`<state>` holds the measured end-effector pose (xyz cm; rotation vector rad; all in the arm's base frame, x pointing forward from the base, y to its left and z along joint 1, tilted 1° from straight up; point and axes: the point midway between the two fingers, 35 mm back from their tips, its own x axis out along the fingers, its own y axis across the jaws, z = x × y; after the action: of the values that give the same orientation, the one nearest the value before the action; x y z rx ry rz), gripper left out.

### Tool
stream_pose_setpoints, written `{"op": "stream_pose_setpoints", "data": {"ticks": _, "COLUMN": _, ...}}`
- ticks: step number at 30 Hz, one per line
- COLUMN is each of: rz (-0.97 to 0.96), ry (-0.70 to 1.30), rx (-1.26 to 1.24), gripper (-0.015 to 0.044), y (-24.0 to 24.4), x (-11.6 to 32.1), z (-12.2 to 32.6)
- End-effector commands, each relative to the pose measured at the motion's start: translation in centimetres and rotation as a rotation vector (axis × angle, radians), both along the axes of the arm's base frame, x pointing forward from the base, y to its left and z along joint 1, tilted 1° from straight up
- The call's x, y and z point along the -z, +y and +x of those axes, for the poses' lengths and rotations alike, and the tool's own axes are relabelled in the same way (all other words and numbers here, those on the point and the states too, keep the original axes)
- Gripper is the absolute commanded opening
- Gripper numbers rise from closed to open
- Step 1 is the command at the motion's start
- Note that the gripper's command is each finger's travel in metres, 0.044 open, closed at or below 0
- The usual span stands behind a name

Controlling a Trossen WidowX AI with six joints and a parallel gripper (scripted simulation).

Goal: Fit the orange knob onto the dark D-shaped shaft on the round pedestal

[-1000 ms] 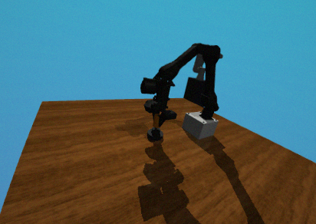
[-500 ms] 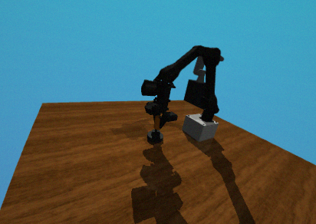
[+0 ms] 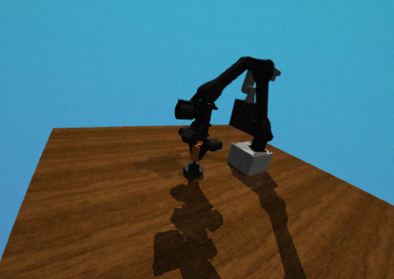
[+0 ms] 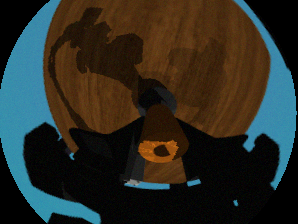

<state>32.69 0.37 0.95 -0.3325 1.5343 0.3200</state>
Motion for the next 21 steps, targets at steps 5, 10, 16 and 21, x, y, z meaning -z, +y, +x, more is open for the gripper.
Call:
{"op": "stream_pose_setpoints", "data": {"ticks": 5, "rz": -0.002, "ry": -0.008, "rx": -0.006, "gripper": 0.0, "y": -0.05, "x": 0.08, "z": 0.35}}
{"op": "stream_pose_setpoints", "data": {"ticks": 10, "rz": -0.002, "ry": -0.008, "rx": -0.006, "gripper": 0.0, "y": -0.05, "x": -0.02, "z": 0.37}}
{"op": "stream_pose_setpoints", "data": {"ticks": 16, "rz": -0.002, "ry": -0.008, "rx": -0.014, "gripper": 0.0, "y": -0.05, "x": -0.39, "z": 0.27}}
{"op": "stream_pose_setpoints", "data": {"ticks": 21, "rz": -0.005, "ry": -0.006, "rx": -0.174, "gripper": 0.0, "y": -0.05, "x": -0.4, "z": 0.11}}
